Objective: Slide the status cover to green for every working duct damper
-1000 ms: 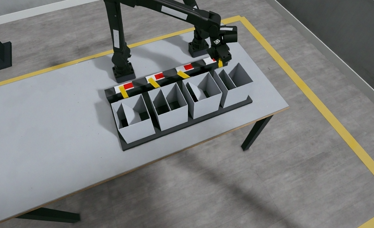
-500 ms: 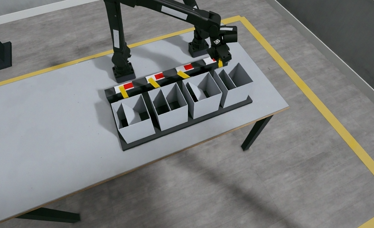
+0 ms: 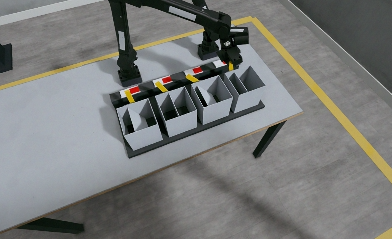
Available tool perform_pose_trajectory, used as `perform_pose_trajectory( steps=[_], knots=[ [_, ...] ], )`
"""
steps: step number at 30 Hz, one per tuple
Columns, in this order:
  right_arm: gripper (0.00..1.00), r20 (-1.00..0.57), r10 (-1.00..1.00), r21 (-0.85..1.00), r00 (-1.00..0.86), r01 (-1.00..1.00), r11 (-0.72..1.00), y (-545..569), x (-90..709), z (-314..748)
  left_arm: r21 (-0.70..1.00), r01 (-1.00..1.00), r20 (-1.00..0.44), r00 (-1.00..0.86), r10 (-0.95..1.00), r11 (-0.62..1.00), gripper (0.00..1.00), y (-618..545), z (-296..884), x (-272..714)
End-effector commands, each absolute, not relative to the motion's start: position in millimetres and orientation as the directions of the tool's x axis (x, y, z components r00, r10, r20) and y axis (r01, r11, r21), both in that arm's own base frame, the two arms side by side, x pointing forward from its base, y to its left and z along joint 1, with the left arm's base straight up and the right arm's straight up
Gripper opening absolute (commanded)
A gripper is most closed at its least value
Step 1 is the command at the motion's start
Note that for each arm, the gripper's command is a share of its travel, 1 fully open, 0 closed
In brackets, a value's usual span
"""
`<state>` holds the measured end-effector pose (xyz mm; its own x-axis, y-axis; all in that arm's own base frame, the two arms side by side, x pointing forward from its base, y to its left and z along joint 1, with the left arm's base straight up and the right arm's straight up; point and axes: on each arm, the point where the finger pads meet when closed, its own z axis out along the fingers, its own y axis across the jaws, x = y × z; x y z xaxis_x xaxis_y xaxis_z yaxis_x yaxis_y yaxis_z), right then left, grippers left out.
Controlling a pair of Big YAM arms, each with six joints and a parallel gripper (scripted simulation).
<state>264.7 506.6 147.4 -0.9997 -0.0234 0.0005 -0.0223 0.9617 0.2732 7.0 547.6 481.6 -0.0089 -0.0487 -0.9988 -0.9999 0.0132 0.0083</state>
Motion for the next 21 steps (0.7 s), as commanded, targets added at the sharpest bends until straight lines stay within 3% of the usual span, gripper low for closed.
perform_pose_trajectory(
  steps=[1, 21],
  knots=[
    [0.17, -0.016, -0.013, 0.319, -1.000, -0.018, 0.948, 511.1, 264.9, 164.3, 0.000, -1.000, -1.000, 0.000, 0.000, 0.004, 1.00, 544.9, 500.5, 2.6],
    [0.17, -0.025, -0.022, 0.389, -0.999, -0.030, 0.921, 500.7, 271.4, 161.5, 0.000, -1.000, -1.000, 0.000, 0.000, 0.004, 1.00, 544.9, 500.5, 2.6]
  ],
)
